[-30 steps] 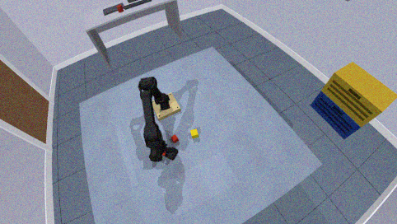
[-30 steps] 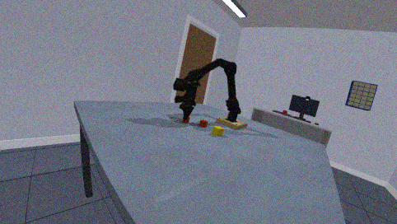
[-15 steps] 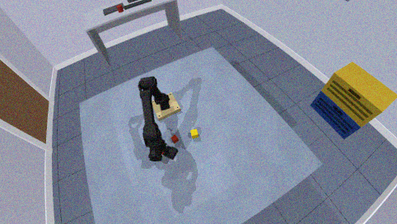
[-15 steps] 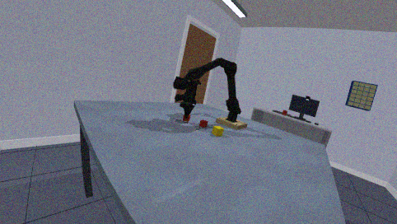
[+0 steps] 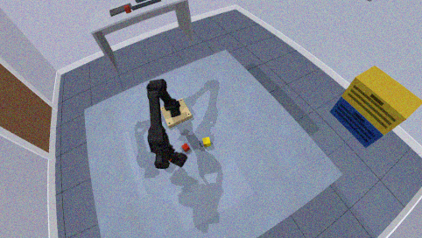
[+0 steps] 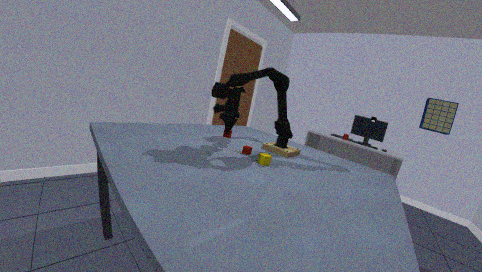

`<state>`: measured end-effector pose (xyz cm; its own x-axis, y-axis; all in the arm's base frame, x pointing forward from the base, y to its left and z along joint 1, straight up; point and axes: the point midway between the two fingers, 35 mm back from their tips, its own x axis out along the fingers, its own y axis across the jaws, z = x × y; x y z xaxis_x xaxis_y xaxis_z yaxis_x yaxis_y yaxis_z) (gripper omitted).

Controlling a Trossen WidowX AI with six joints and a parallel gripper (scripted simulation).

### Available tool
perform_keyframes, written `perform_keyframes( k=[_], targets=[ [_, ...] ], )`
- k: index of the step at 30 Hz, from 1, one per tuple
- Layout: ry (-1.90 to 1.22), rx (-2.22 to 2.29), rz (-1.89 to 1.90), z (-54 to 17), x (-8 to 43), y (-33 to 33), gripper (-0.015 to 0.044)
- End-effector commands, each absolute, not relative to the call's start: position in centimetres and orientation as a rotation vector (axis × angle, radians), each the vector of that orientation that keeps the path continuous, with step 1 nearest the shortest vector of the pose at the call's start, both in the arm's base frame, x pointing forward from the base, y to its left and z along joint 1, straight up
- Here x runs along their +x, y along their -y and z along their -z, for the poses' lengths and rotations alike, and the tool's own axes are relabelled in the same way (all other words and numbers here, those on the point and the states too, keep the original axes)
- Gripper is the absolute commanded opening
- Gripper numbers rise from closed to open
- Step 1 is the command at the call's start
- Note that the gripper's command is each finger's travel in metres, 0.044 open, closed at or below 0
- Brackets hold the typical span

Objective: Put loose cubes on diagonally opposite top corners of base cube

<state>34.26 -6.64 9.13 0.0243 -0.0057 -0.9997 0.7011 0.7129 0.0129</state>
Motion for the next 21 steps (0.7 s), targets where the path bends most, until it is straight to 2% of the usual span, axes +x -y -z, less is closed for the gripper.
perform_keyframes(
  k=[1, 12, 21],
  targets=[
    [-1.448, 0.614, 0.6, -10.8, 34.3, 6.6, 0.0105],
    [-1.448, 0.614, 0.6, -14.1, 33.8, 6.5, 0.0105],
    [-1.473, 0.522, 0.509, -13.8, 33.6, 4.7, 0.0105]
  ],
)
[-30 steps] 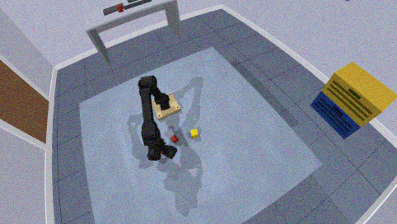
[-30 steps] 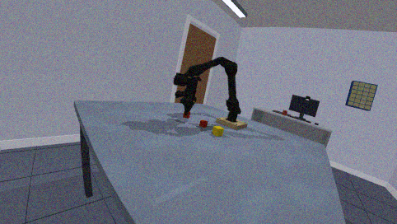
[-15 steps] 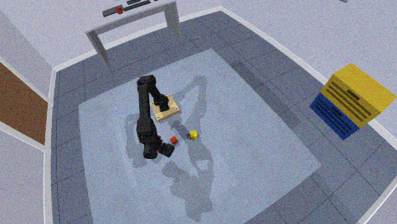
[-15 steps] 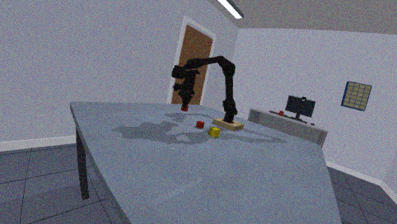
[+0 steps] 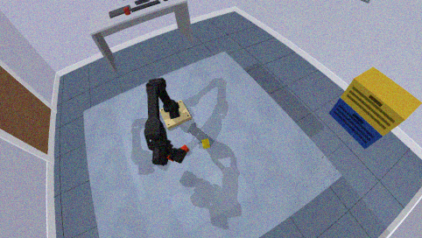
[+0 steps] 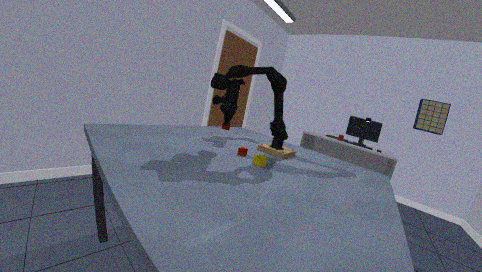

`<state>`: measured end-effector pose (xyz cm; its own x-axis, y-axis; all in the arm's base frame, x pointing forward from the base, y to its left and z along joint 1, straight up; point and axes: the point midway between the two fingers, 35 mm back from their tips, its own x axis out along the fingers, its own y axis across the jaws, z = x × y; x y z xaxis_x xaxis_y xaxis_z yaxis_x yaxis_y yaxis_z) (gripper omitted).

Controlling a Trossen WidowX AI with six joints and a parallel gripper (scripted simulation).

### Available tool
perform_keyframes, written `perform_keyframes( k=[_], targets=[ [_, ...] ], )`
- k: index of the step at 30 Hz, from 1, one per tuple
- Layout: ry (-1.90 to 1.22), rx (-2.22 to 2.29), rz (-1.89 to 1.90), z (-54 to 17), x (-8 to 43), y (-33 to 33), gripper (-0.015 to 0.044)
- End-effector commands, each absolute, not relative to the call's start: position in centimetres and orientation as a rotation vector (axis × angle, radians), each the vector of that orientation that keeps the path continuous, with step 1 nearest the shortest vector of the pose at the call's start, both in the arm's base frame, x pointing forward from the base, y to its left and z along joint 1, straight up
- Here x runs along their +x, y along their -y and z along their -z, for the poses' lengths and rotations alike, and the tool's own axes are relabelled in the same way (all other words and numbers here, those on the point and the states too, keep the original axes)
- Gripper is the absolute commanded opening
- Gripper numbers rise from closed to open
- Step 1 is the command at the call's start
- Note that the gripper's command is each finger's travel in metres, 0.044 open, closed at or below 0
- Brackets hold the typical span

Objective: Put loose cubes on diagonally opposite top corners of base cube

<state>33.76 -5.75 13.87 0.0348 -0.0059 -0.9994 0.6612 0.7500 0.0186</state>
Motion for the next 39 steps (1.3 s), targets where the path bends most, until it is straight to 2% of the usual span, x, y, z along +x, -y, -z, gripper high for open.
perform_keyframes(
  k=[1, 39],
  targets=[
    [-1.477, 0.505, 0.492, -13.8, 33.6, 4.4, 0.0105],
    [-1.534, -0.137, -0.147, -11.5, 29.8, -6.8, 0.0105]
  ],
)
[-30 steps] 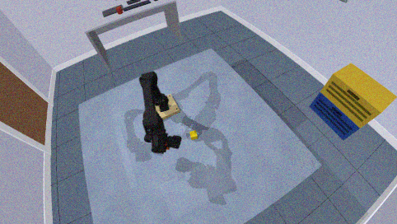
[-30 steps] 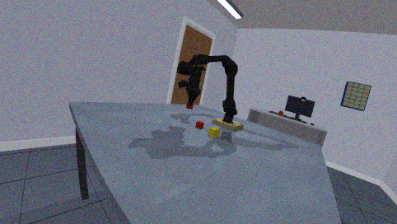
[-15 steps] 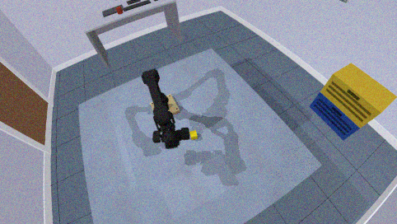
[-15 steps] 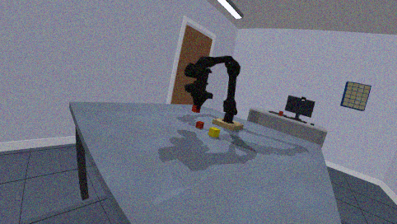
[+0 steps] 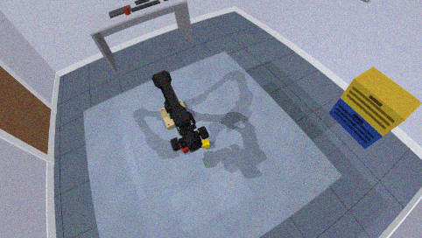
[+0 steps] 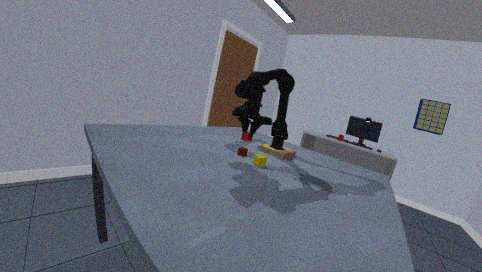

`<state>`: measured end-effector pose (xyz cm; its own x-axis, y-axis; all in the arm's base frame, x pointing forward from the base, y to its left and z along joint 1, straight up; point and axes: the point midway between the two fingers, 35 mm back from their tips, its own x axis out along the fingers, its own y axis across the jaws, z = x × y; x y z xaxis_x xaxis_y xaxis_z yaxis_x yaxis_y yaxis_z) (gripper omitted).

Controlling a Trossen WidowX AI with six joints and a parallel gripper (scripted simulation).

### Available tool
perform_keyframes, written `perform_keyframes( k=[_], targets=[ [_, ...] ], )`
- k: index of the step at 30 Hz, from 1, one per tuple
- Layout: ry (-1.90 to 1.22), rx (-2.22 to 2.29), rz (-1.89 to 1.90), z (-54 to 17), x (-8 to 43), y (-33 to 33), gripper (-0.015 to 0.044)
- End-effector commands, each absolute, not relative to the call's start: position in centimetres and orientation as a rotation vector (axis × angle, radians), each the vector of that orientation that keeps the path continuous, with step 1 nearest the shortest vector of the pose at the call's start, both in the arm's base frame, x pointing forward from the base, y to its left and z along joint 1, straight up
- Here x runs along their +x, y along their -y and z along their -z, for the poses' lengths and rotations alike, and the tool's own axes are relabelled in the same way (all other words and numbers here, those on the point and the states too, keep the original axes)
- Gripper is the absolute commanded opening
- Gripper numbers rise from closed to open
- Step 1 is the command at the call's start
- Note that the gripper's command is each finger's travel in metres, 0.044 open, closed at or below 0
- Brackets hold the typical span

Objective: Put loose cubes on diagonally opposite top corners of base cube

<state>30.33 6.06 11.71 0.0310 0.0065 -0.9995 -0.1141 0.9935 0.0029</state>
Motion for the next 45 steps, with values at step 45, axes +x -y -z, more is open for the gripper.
perform_keyframes(
  k=[45],
  targets=[
    [-1.471, -0.535, -0.543, -8.3, 25.6, -12.3, 0.0105]
  ],
)
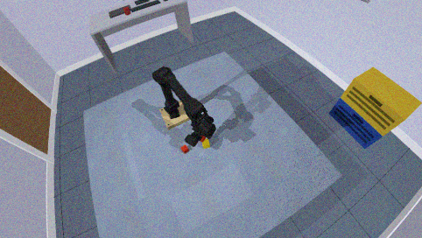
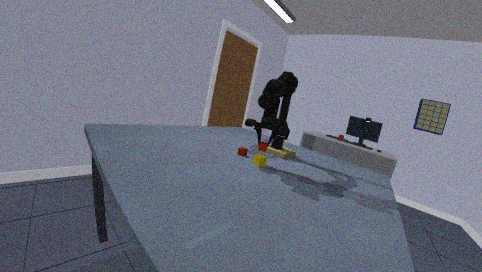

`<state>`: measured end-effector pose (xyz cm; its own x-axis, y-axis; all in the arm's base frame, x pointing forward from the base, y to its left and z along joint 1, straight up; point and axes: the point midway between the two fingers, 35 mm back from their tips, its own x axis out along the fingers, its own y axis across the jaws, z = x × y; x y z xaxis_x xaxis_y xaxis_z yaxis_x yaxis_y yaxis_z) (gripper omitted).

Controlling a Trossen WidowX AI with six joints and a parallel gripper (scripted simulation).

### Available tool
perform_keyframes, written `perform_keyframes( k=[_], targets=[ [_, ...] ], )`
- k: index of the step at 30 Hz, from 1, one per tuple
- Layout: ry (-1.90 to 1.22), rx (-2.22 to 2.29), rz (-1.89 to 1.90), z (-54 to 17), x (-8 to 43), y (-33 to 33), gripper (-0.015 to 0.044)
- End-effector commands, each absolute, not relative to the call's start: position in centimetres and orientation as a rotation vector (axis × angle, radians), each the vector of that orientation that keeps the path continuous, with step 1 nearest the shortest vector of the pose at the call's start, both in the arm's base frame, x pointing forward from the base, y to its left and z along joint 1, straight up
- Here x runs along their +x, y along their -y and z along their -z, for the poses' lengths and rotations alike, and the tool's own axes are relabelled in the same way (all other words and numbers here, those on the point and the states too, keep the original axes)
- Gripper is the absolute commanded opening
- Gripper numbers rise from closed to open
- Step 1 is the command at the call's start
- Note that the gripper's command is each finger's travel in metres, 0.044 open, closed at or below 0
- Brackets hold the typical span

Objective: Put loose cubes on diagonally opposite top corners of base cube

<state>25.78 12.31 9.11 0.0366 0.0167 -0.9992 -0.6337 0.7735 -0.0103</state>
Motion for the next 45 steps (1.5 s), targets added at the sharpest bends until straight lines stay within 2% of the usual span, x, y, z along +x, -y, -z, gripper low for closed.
perform_keyframes(
  k=[1, 33, 37, 45],
  targets=[
    [-1.471, -0.535, -0.543, -8.07, 25.62, -12.32, 0.0105],
    [-1.472, -0.533, -0.541, -7.24, 25.61, -12.33, 0.0105],
    [-1.472, -0.533, -0.541, -7.24, 25.61, -12.33, 0.0205],
    [-1.472, -0.534, -0.539, -8.04, 25.59, -12.28, 0.0205]
  ],
)
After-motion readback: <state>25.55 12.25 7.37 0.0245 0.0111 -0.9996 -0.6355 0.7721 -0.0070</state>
